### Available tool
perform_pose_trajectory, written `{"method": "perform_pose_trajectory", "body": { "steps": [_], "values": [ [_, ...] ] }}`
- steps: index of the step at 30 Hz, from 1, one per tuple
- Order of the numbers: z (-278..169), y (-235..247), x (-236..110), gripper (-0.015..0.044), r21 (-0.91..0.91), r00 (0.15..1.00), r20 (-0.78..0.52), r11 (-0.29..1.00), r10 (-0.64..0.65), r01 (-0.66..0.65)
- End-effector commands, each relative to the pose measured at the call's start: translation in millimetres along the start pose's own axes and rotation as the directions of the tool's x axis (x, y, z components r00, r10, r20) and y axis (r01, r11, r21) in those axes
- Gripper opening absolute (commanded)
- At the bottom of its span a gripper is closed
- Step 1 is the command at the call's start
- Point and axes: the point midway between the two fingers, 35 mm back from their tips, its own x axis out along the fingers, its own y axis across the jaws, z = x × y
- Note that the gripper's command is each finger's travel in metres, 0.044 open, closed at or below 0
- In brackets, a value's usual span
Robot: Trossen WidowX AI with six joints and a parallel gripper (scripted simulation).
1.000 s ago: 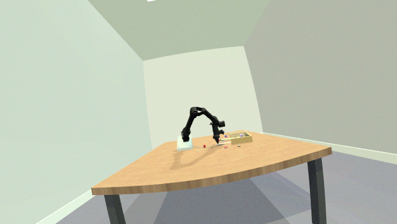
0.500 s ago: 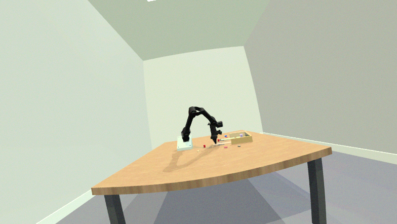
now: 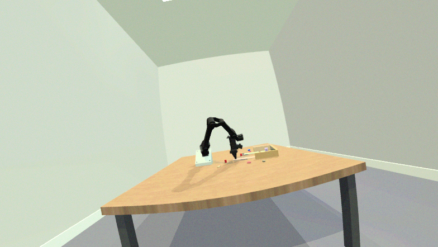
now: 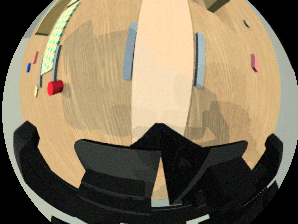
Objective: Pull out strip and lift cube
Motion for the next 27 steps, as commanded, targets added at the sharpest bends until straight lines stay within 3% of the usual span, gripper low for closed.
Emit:
{"method": "perform_pose_trajectory", "body": {
  "steps": [1, 27],
  "values": [
    [-13, 0, 4, 0.0000, -0.007, 1.000, -0.025, 1.000, 0.000, 0.000],
    [-53, 1, 3, 0.0000, -0.009, 1.000, -0.026, 1.000, 0.000, 0.000]
  ]
}}
